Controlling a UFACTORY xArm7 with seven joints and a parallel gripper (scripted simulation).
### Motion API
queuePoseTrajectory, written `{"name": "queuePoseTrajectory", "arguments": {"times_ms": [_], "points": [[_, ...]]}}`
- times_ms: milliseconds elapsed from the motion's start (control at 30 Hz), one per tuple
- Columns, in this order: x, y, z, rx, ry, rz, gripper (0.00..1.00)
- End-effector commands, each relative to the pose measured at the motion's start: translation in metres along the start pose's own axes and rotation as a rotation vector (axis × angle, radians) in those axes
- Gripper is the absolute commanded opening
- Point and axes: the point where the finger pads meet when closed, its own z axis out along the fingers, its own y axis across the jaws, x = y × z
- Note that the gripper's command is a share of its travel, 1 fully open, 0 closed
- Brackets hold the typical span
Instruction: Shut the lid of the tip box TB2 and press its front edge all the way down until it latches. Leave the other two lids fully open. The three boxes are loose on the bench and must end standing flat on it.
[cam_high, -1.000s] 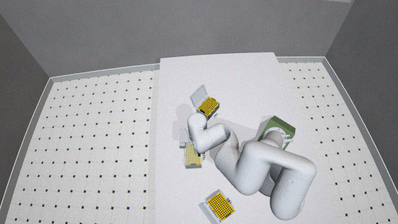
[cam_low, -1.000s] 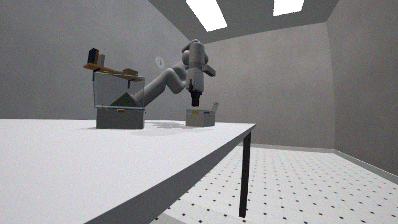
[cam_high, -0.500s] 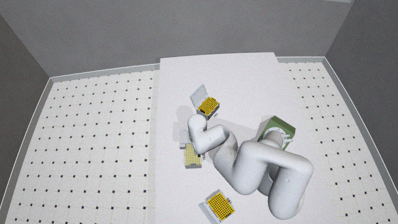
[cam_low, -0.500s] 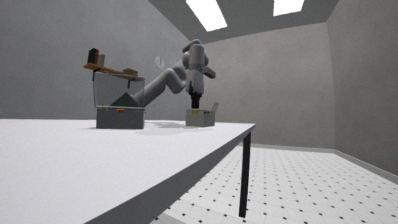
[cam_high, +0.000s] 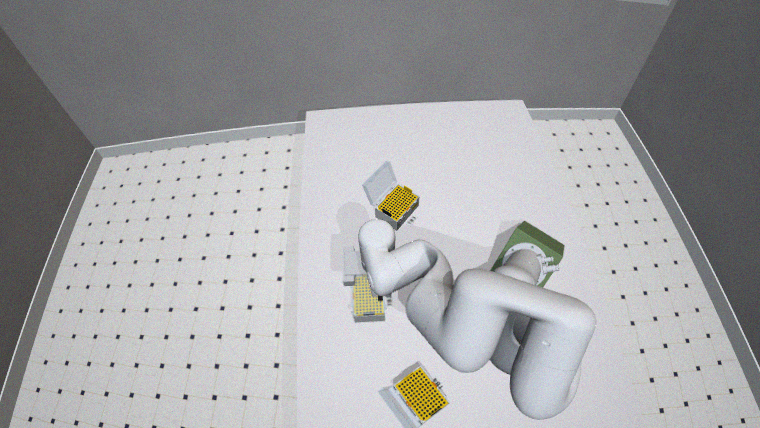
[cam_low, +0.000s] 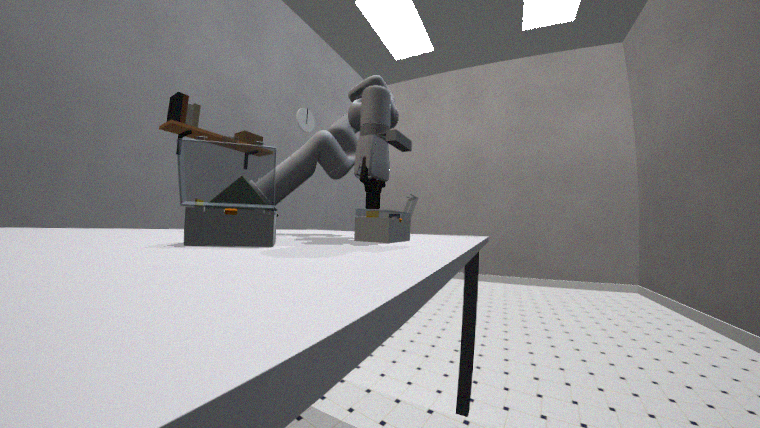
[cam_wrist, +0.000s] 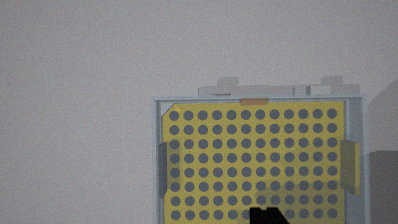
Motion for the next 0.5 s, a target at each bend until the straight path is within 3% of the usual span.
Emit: {"name": "queuePoseTrajectory", "arguments": {"times_ms": [0, 467], "points": [[0.0011, 0.0004, 0.0003, -0.001, 0.003, 0.000, 0.00], [0.0011, 0.0004, 0.0043, -0.001, 0.003, 0.000, 0.00]]}}
